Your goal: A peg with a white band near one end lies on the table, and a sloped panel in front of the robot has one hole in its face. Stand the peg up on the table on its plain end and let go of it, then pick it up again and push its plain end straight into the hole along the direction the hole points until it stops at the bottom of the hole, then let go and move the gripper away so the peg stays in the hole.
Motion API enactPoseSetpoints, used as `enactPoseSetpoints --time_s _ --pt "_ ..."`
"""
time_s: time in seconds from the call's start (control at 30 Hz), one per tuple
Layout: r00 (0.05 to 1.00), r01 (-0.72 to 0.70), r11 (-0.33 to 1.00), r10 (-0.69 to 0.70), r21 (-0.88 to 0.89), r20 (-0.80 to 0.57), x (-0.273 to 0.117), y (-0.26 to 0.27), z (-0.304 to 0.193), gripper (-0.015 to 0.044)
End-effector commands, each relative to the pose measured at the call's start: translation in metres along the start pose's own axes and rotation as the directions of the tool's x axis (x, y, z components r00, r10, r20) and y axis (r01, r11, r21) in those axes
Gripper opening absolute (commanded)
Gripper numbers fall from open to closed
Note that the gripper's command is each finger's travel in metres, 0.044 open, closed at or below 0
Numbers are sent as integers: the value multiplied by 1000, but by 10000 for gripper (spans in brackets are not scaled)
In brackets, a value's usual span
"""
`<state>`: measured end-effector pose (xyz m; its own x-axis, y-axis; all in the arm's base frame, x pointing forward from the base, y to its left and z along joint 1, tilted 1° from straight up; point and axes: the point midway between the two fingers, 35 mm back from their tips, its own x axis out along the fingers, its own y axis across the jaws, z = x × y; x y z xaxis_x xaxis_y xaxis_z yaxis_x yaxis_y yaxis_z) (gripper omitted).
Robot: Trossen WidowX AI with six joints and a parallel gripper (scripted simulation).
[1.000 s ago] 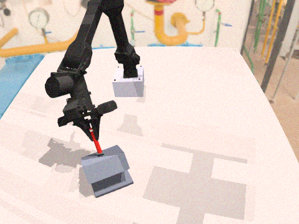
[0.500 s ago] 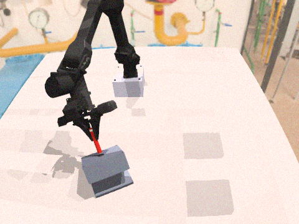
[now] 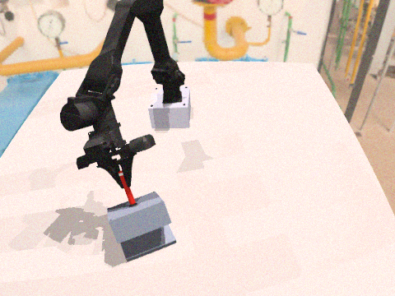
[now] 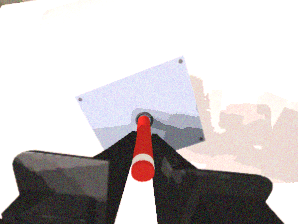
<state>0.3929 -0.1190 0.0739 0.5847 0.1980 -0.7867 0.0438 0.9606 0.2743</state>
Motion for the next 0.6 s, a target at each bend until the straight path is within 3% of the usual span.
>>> enactPoseSetpoints --time_s 0.0,0.57 --pt "1000 2 1000 -2 4 -1 2 0 0 0" --pt "1000 2 1000 -2 4 -1 8 -1 0 0"
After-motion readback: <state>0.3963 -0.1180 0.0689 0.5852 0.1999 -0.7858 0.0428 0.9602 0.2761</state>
